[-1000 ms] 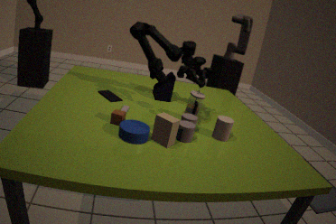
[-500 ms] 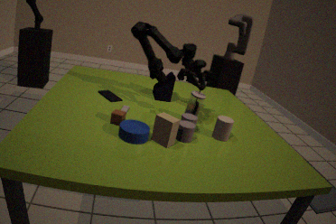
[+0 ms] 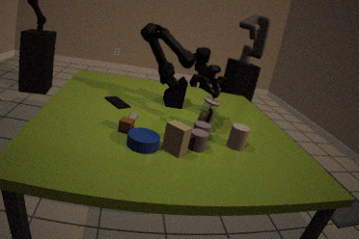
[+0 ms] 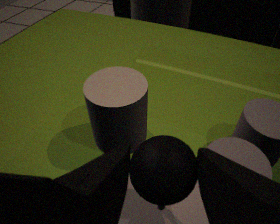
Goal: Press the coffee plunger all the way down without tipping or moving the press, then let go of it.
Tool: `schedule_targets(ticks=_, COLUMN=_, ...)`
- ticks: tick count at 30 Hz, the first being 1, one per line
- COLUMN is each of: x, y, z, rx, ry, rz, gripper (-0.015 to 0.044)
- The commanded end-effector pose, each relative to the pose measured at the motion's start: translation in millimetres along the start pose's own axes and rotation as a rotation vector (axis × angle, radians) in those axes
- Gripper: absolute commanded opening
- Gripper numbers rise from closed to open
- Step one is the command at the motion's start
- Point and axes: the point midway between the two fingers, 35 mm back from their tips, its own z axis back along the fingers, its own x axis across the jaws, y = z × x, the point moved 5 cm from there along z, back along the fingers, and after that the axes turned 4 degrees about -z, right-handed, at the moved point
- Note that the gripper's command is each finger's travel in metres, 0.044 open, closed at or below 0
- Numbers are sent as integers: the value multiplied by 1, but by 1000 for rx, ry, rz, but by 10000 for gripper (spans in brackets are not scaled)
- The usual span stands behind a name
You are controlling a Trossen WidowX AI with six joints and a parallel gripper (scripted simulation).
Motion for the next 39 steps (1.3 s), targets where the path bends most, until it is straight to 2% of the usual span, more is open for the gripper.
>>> schedule_targets(ticks=1, x=0, y=3, z=-2, rx=16, ry=5, rz=12, gripper=128)
schedule_targets(ticks=20, x=1, y=-1, z=-1, rx=2, ry=2, rz=3, gripper=128)
schedule_targets(ticks=32, x=1, y=-1, z=-1, rx=2, ry=2, rz=3, gripper=440)
schedule_targets(ticks=39, x=3, y=-14, z=10, rx=9, ry=-1, rz=2, gripper=440)
